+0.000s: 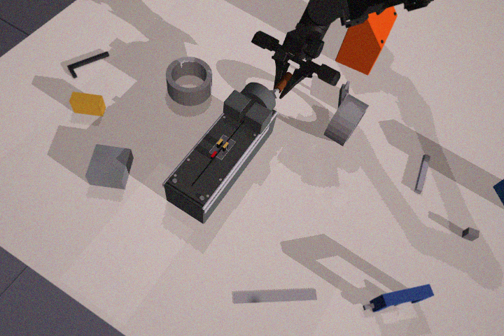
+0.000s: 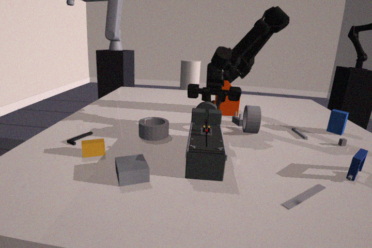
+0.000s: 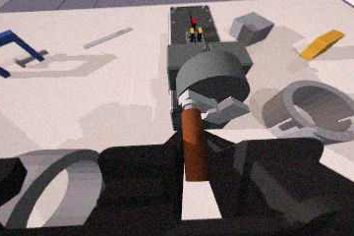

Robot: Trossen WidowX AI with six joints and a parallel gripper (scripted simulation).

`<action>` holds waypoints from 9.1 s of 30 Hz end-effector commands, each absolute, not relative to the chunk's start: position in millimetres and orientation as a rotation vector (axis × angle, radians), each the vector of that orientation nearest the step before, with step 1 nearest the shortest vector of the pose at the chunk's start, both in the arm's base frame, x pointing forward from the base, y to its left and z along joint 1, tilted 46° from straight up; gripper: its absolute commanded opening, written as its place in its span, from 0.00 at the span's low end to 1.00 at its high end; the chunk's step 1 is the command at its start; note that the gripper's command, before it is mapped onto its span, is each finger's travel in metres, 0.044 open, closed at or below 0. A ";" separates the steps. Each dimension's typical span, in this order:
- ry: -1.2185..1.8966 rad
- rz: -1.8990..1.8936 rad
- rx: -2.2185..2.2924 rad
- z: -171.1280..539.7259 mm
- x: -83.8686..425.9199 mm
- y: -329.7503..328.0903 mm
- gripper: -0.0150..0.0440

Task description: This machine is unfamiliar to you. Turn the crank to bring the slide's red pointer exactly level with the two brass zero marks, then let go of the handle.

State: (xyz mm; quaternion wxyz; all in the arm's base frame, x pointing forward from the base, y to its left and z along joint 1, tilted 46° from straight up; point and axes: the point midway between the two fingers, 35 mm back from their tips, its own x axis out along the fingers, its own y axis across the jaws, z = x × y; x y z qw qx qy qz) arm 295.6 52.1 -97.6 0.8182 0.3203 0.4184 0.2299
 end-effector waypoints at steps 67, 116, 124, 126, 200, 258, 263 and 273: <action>0.879 0.479 0.682 -119.3 301.8 17.1 0.25; 0.880 0.480 0.685 -159.0 294.0 46.8 0.25; 0.880 0.480 0.685 -157.8 292.3 55.8 0.25; 0.880 0.480 0.686 -157.2 291.9 57.7 0.25; 0.881 0.480 0.688 -111.8 290.3 75.7 0.25; 0.892 0.486 0.683 -98.9 294.7 55.3 1.00; 0.893 0.486 0.679 -90.9 298.9 45.8 1.00; 0.891 0.487 0.676 -69.6 304.7 24.7 1.00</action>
